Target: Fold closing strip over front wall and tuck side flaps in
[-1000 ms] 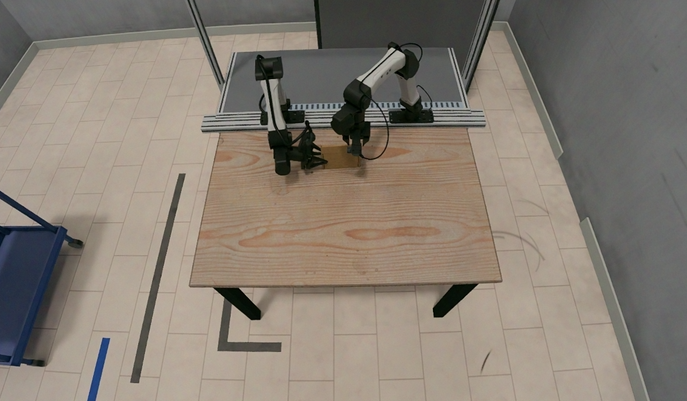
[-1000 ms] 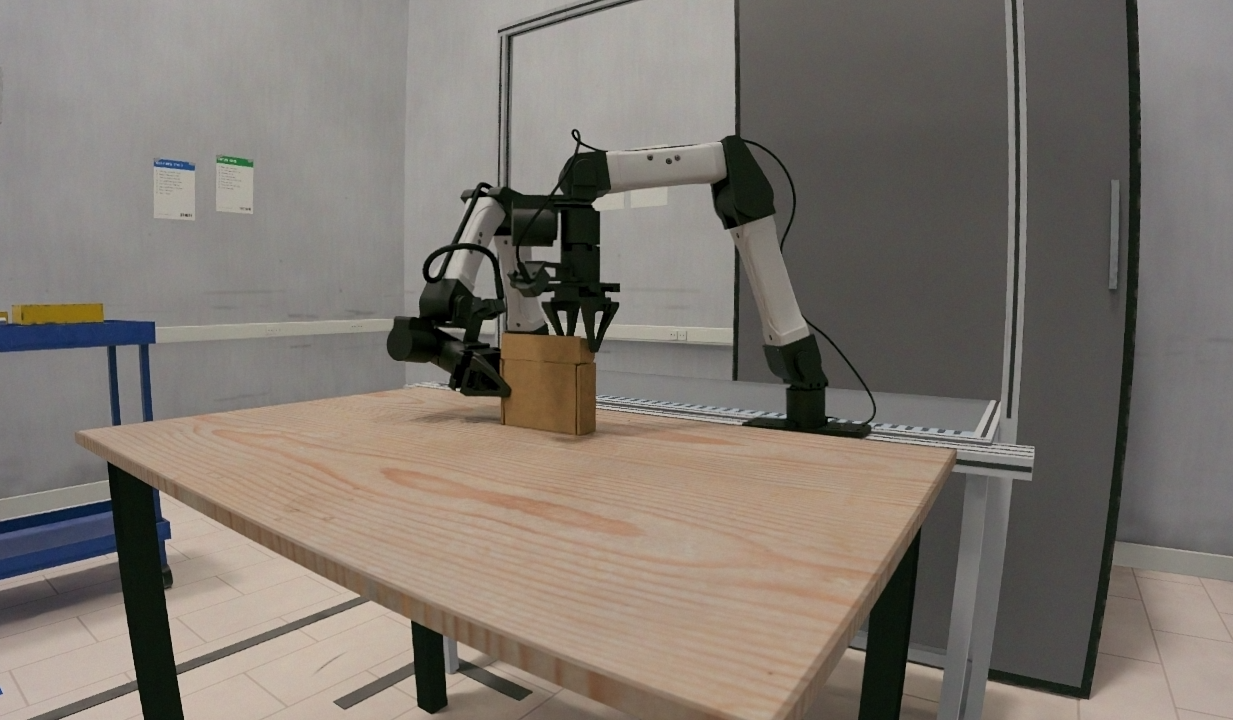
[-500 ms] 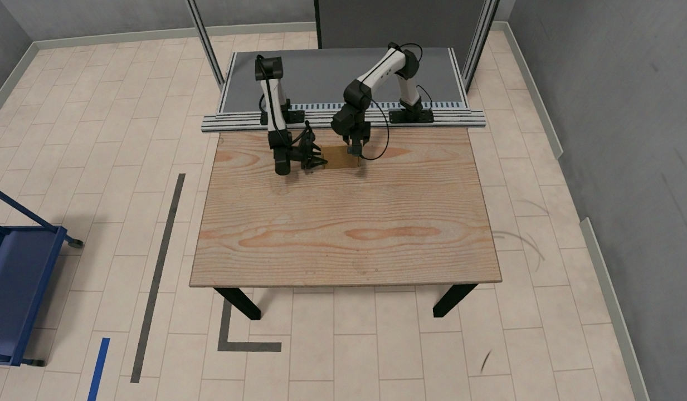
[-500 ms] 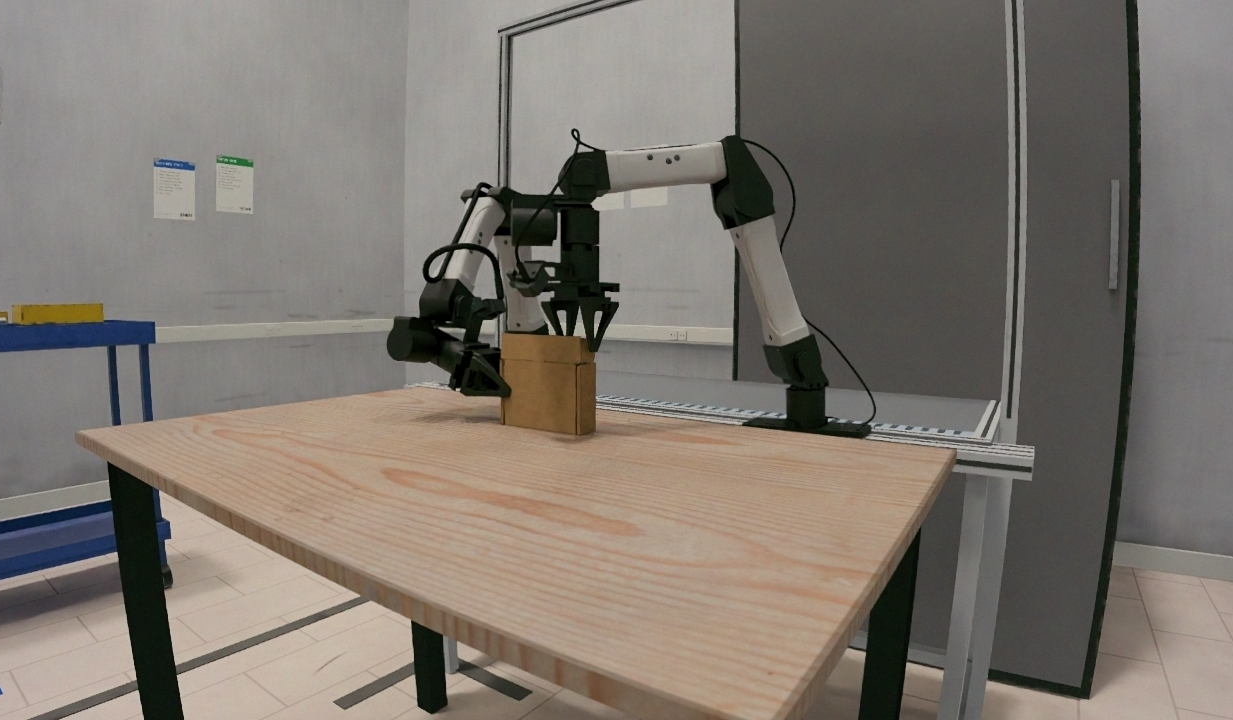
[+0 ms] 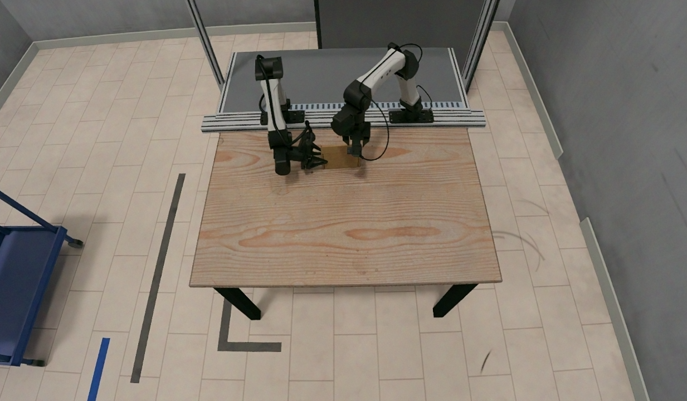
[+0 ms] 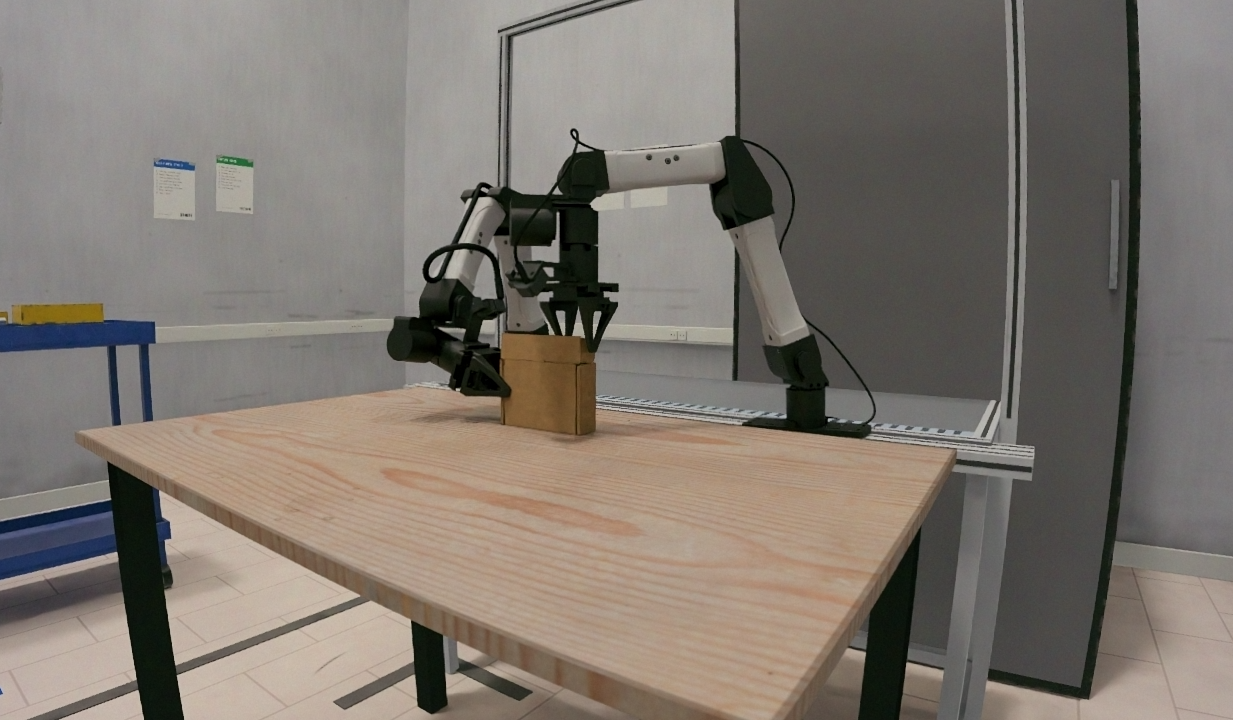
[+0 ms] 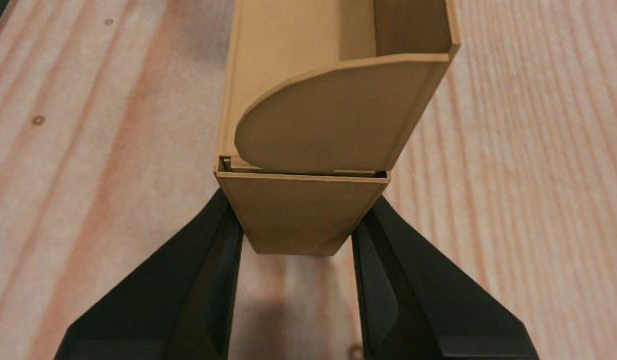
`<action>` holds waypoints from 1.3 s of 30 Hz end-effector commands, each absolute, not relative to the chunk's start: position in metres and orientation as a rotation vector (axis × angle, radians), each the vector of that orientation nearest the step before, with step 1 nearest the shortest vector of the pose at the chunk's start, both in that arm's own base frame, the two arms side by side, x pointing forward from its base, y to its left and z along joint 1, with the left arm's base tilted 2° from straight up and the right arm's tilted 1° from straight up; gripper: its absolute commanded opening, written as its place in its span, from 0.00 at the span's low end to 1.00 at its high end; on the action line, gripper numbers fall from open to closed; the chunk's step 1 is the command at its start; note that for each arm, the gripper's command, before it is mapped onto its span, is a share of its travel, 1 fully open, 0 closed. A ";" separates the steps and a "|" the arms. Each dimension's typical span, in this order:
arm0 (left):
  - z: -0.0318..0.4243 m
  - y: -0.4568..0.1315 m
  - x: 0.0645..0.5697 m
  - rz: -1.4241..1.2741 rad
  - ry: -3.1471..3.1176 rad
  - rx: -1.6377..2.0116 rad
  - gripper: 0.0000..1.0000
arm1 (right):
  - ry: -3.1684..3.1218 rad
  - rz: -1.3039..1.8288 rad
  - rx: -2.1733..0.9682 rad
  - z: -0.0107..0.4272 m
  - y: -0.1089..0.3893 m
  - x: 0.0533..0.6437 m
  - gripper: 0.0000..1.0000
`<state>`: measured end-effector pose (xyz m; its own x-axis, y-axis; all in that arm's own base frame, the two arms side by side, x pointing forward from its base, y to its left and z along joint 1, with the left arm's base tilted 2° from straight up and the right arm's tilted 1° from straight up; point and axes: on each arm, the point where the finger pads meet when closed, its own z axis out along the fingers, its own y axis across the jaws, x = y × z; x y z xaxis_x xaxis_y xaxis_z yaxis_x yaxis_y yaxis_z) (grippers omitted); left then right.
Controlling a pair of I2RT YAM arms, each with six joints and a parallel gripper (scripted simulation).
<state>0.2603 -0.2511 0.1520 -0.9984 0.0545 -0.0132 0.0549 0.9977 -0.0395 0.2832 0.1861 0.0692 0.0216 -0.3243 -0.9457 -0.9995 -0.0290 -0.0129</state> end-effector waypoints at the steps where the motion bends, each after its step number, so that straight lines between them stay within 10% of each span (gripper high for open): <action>1: 0.153 -0.247 0.264 -0.054 3.131 0.077 0.54 | 1.422 1.029 -1.473 0.071 0.185 0.285 0.45; 39: 0.158 -0.246 0.258 -0.070 3.123 -0.015 0.54 | 1.422 1.029 -1.473 0.071 0.185 0.285 0.45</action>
